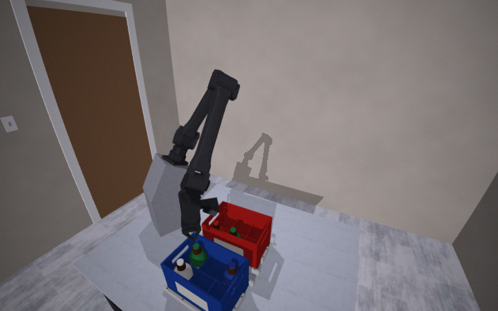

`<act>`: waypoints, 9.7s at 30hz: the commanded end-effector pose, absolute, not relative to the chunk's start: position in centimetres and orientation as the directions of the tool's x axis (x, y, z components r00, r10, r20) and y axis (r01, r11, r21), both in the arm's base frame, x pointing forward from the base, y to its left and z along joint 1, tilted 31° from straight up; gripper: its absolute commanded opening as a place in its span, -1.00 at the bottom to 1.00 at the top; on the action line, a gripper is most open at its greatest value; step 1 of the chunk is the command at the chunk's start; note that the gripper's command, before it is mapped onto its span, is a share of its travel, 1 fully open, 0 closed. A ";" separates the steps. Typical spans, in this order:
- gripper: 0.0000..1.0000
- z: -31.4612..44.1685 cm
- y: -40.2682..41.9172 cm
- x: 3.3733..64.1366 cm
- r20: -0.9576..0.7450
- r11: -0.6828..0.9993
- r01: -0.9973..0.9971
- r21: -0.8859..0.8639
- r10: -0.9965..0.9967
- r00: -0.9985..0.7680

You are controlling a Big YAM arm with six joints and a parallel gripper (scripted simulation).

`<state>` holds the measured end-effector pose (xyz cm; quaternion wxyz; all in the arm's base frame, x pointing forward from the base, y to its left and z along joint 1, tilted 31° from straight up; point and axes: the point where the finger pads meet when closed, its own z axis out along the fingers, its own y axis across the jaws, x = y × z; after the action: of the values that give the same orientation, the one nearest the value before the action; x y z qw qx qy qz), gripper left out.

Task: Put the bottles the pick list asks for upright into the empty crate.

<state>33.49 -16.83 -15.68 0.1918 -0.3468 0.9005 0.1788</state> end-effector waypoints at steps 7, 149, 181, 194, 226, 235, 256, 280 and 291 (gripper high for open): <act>0.21 -16.9 -16.5 34.8 -0.473 0.686 -0.706 0.176 -0.570 -0.672; -1.00 -20.7 -14.5 34.7 -0.476 0.696 -0.696 0.179 -0.558 -0.680; -1.00 -16.6 -16.7 33.8 -0.476 0.696 -0.697 0.174 -0.560 -0.678; -1.00 -15.0 -17.6 33.4 -0.476 0.696 -0.697 0.172 -0.561 -0.678; -1.00 -10.2 -21.1 33.5 -0.478 0.700 -0.700 0.140 -0.572 -0.667; -1.00 -9.2 -21.7 33.2 -0.477 0.700 -0.701 0.139 -0.572 -0.667; -1.00 -6.5 -23.2 32.6 -0.476 0.700 -0.701 0.136 -0.574 -0.666; -1.00 -5.6 -24.1 32.9 -0.475 0.701 -0.701 0.134 -0.575 -0.666; -1.00 -5.3 -24.5 33.0 -0.474 0.701 -0.701 0.134 -0.575 -0.666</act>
<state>31.24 -20.46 -8.24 0.1814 -0.3524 0.8961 0.1999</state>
